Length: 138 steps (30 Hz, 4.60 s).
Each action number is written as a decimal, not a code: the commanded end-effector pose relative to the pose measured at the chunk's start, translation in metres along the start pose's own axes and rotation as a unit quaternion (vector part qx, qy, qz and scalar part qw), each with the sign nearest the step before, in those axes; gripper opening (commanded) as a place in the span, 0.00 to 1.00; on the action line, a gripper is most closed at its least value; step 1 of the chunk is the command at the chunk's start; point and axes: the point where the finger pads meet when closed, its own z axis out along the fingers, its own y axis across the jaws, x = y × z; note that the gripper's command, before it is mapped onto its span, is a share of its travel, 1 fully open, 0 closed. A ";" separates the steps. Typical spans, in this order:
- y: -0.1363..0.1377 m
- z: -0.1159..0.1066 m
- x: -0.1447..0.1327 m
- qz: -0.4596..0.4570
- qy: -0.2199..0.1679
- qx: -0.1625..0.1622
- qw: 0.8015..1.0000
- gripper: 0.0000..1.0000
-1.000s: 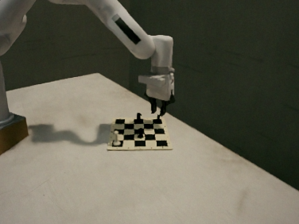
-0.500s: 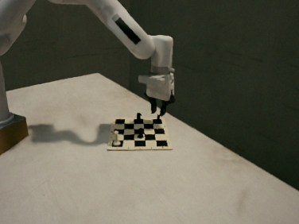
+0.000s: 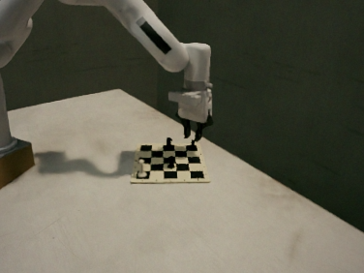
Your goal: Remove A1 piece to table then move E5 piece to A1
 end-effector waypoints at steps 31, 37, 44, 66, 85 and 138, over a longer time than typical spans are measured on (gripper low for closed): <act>-0.003 -0.002 -0.003 0.000 -0.002 0.002 1.000 0.35; -0.003 -0.002 -0.003 0.000 -0.002 0.002 1.000 0.35; -0.003 -0.002 -0.003 0.000 -0.002 0.002 1.000 0.35; -0.003 0.018 -0.003 0.000 -0.002 0.002 1.000 0.35; -0.003 0.030 -0.003 0.000 -0.002 0.002 1.000 0.35; -0.003 0.030 -0.003 0.000 -0.002 0.002 1.000 0.00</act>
